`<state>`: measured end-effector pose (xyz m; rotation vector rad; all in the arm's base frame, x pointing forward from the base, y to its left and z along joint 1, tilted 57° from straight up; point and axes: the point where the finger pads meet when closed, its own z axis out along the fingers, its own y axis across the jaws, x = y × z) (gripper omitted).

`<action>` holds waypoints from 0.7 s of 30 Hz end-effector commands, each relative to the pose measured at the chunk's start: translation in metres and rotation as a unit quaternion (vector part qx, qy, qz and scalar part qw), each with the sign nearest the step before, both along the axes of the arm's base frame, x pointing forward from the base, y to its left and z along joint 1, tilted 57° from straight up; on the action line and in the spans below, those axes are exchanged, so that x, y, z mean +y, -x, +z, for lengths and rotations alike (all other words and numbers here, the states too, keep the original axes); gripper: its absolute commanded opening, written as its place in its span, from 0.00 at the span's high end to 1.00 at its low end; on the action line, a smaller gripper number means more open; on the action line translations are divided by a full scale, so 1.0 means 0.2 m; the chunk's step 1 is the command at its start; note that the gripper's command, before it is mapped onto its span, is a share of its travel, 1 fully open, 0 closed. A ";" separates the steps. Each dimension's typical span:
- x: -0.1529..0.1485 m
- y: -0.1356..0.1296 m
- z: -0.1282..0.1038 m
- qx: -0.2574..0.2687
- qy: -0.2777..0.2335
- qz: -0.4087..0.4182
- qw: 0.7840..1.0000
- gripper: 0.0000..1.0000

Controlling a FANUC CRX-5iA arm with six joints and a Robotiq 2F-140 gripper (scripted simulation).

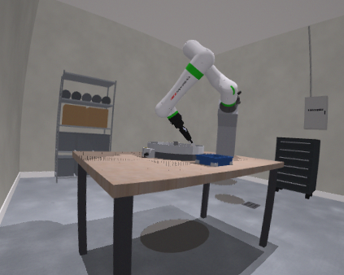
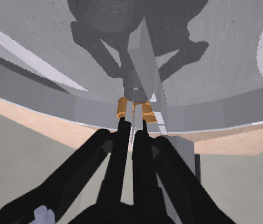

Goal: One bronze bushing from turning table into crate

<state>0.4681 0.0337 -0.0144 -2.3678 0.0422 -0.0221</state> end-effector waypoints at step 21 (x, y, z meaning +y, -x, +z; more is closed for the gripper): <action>-0.01 0.01 0.01 0.000 0.001 0.000 1.000 1.00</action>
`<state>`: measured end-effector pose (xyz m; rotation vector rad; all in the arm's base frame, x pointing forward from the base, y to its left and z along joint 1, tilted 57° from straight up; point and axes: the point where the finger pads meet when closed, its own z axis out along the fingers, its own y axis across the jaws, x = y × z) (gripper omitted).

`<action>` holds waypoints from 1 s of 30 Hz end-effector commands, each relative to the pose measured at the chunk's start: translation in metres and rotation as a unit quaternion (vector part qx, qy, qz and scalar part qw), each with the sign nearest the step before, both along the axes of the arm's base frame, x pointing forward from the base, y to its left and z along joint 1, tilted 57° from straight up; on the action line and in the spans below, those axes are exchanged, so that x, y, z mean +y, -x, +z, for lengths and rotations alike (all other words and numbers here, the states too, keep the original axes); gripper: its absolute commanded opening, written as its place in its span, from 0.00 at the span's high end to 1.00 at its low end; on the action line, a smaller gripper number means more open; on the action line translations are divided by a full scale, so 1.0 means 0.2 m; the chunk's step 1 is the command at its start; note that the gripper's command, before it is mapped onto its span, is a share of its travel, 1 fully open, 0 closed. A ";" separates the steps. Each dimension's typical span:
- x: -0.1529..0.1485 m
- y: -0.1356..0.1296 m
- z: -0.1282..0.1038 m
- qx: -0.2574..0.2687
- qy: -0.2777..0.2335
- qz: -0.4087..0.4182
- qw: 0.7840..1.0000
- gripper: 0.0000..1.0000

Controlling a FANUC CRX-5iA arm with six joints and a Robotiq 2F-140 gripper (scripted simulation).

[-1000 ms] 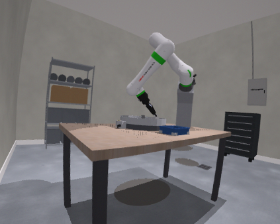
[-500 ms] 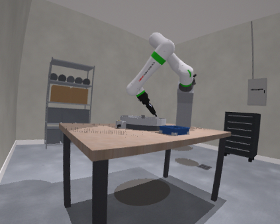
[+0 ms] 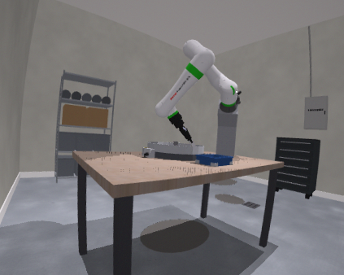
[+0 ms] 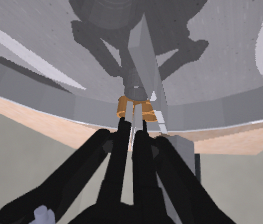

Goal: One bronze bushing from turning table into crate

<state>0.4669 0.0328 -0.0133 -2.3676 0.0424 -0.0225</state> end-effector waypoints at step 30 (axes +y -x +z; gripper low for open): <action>-0.23 0.29 0.23 0.000 0.001 0.000 1.000 1.00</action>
